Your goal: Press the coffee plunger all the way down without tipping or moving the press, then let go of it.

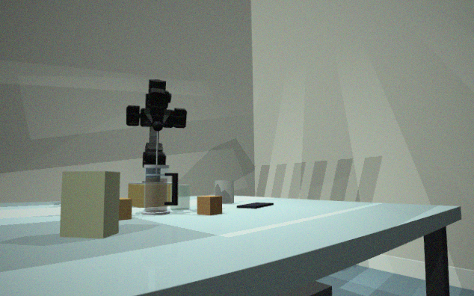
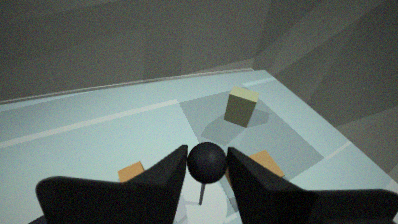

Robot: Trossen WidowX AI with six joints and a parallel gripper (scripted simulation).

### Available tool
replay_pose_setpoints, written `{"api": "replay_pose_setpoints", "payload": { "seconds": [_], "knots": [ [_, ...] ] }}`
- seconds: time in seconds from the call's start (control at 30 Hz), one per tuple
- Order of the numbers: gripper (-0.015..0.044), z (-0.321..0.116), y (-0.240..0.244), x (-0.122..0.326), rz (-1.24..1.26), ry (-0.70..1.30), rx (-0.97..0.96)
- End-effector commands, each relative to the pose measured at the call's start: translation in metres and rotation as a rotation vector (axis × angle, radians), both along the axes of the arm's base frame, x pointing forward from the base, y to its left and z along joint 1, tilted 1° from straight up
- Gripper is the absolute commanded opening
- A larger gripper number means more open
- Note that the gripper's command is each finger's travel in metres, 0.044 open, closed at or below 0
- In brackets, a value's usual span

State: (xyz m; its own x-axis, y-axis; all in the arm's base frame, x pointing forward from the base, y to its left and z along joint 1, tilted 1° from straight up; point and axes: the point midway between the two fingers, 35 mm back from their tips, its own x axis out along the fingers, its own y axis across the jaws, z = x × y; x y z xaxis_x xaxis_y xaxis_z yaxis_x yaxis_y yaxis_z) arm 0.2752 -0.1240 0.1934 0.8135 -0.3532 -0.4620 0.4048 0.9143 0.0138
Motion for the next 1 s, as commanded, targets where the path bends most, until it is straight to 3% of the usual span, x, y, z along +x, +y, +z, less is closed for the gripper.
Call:
{"api": "replay_pose_setpoints", "payload": {
  "seconds": [0.0,0.97],
  "knots": [
    [0.012,-0.016,0.0,0.0,0.0,0.023,0.006],
    [0.012,-0.063,-0.004,0.009,0.0,0.022,0.006]
  ]
}}
